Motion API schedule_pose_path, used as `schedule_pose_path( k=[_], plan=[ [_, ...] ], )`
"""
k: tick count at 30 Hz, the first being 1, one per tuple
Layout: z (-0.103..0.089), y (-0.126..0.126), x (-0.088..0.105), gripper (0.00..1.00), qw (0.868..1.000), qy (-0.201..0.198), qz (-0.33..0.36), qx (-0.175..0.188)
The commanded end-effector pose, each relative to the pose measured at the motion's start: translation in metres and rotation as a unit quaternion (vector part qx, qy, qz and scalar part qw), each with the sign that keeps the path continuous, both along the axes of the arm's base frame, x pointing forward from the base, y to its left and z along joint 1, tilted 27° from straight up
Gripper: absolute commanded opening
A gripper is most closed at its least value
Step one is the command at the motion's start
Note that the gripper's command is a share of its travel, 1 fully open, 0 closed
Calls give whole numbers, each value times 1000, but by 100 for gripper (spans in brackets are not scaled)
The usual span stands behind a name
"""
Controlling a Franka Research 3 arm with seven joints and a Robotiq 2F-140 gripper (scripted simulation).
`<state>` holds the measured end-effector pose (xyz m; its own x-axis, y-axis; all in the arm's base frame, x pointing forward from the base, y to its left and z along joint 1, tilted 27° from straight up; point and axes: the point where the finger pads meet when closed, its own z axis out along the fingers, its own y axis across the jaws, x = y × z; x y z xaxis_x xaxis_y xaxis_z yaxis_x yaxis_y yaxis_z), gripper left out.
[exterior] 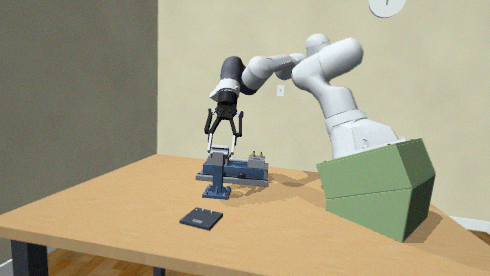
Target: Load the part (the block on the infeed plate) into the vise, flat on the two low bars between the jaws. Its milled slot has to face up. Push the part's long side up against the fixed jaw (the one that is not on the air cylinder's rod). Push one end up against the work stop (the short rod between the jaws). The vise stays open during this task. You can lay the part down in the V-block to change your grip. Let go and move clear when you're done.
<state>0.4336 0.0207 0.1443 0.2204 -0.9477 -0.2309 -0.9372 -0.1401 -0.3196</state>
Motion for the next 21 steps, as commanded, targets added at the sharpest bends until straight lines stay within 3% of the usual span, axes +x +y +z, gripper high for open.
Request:
schedule_pose_path(
  k=[1,21],
  plan=[
    [2,1,2,51,1000,-1,-22,-5],
    [3,5,1,51,997,-9,-44,-70]
  ],
)
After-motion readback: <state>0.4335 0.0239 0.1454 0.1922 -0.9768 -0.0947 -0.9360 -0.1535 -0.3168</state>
